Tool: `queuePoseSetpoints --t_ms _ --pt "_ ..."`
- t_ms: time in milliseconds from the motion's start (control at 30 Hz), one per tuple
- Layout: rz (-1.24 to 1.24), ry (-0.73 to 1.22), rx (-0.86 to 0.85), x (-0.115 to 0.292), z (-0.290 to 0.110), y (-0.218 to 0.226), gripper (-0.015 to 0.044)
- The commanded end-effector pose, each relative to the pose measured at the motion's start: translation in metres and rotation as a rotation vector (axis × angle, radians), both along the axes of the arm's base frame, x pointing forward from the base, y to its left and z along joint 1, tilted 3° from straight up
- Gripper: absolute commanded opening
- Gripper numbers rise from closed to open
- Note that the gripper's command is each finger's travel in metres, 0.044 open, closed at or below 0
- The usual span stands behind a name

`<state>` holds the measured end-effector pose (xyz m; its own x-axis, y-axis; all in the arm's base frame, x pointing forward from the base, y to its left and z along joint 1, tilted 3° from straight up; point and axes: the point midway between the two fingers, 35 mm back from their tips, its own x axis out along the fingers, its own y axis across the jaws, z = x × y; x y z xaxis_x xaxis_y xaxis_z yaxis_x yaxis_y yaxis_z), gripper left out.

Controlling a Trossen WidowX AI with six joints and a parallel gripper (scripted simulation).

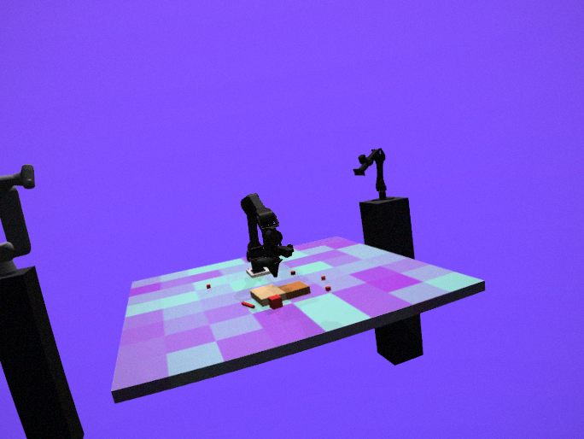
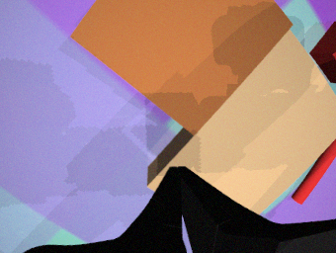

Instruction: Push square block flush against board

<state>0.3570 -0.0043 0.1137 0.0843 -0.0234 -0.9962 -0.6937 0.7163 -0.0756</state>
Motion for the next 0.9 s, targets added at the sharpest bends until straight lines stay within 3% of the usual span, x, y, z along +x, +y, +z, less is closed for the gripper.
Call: queuePoseSetpoints --t_ms 0,367,533,667,867 --pt "-0.131 -0.003 0.013 -0.015 -0.002 -0.017 0.0000" --pt "-0.483 -0.006 0.035 -0.059 -0.011 -0.058 0.0000" --pt "-0.489 -0.006 0.036 -0.060 -0.014 -0.059 0.0000" --pt "-0.489 -0.006 0.036 -0.056 -0.063 -0.060 0.0000" --pt "-0.489 -0.006 0.036 -0.056 -0.066 -0.060 0.0000"
